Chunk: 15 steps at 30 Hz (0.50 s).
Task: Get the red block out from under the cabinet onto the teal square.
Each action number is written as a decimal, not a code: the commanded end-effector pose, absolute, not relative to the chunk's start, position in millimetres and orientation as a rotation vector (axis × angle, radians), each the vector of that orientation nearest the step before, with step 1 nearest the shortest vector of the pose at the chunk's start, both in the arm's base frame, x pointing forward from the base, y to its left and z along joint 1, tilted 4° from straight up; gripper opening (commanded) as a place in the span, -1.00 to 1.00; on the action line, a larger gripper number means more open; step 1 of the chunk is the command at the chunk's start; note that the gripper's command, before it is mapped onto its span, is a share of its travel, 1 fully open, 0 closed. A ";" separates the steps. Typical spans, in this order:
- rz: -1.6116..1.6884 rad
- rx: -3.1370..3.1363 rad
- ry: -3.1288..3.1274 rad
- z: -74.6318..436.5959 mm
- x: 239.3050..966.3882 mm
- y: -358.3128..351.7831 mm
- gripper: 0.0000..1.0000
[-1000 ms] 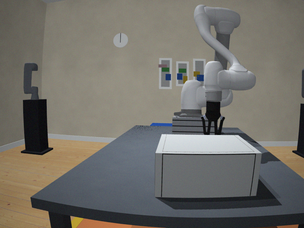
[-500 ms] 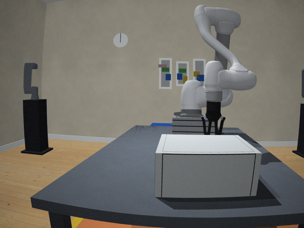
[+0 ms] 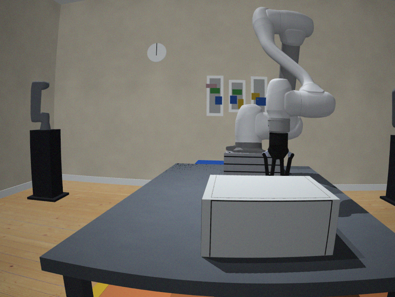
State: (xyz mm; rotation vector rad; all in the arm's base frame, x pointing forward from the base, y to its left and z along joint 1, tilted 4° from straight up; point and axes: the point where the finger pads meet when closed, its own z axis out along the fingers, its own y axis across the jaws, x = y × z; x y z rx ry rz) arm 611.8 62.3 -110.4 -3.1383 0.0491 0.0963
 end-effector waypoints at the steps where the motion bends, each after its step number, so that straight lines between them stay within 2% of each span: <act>1: 0.096 -3.138 0.049 -110.9 621.0 62.1 -1.00; 15: 0.096 -3.138 0.048 -113.0 655.5 61.0 -1.00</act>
